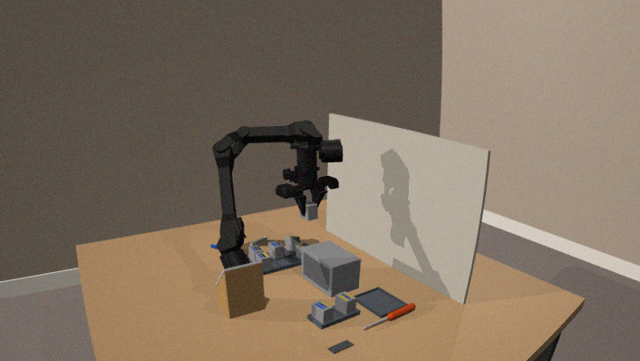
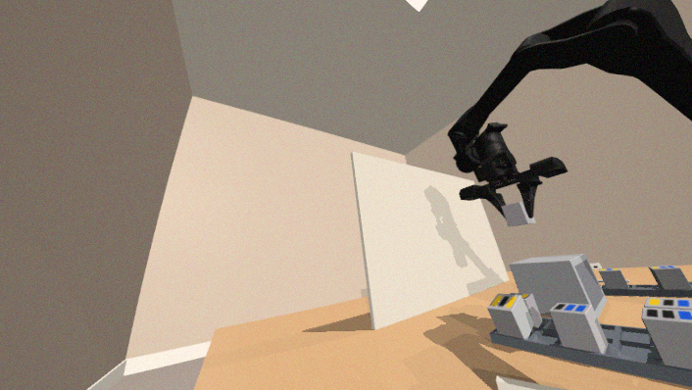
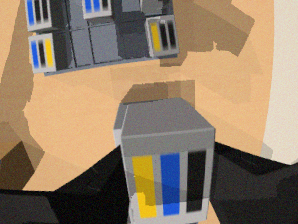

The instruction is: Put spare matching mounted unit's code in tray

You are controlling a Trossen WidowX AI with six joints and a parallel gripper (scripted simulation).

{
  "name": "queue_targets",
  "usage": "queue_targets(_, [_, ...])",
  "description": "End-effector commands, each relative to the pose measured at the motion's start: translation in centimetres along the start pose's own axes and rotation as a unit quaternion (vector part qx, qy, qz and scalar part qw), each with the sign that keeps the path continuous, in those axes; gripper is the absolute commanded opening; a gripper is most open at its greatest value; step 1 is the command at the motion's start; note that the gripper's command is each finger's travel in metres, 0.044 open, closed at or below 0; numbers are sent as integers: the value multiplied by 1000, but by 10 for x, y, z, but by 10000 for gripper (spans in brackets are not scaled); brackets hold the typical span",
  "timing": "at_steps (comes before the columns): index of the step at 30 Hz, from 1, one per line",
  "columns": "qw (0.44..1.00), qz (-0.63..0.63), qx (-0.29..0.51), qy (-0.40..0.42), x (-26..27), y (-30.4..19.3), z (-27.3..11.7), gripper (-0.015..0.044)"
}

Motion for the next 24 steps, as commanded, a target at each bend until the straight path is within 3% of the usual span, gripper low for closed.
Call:
queue_targets(1, [1000, -3, 5, 2, -9, -21, -3, 0])
queue_targets(24, [1000, -4, 6, 9, -30, -137, -5, 0])
Point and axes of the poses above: the point midway between the two fingers, 35 mm back from their tips, its own z axis out along the fingers, its own x axis across the jaws, y = z × x, the point moved 5 cm from there along -z, back along the fingers, and after that the axes turned 12 degrees about -z, right-handed, at the moved point
